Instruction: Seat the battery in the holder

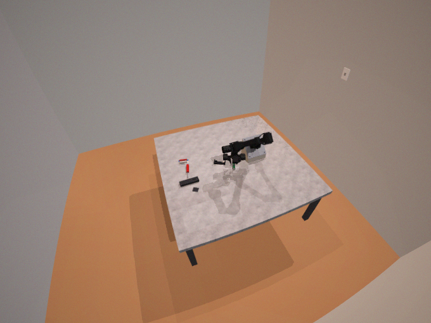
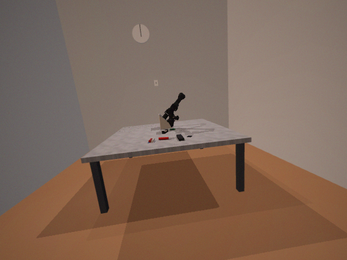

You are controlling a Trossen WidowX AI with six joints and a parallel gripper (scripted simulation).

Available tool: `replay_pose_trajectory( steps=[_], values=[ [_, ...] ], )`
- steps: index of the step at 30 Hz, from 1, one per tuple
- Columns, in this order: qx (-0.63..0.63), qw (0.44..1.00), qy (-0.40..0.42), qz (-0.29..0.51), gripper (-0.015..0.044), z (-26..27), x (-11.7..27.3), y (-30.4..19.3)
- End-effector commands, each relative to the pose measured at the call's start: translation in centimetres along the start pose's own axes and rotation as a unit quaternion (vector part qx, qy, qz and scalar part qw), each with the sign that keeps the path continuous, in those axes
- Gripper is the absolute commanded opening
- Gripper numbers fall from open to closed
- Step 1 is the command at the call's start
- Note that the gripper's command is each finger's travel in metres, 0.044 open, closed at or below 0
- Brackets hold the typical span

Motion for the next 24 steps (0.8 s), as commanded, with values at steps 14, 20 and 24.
replay_pose_trajectory(
  steps=[14,20,24],
  values=[
    [-0.003,1.000,0.003,-0.002,0.0222,0.2,-2.7,0.0],
    [-0.003,1.000,0.003,-0.003,0.0222,0.3,-3.6,0.0],
    [-0.003,1.000,0.003,-0.003,0.0170,0.3,-3.7,0.0]
  ],
)
Point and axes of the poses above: the point midway between the two fingers, 35 mm back from their tips, its own x axis back along the fingers, its own z axis across the jaws, y = z × x, the point moved 7 cm from there along x, back along the fingers, and after that the axes turned 11 degrees about x, right-handed, at the moved point
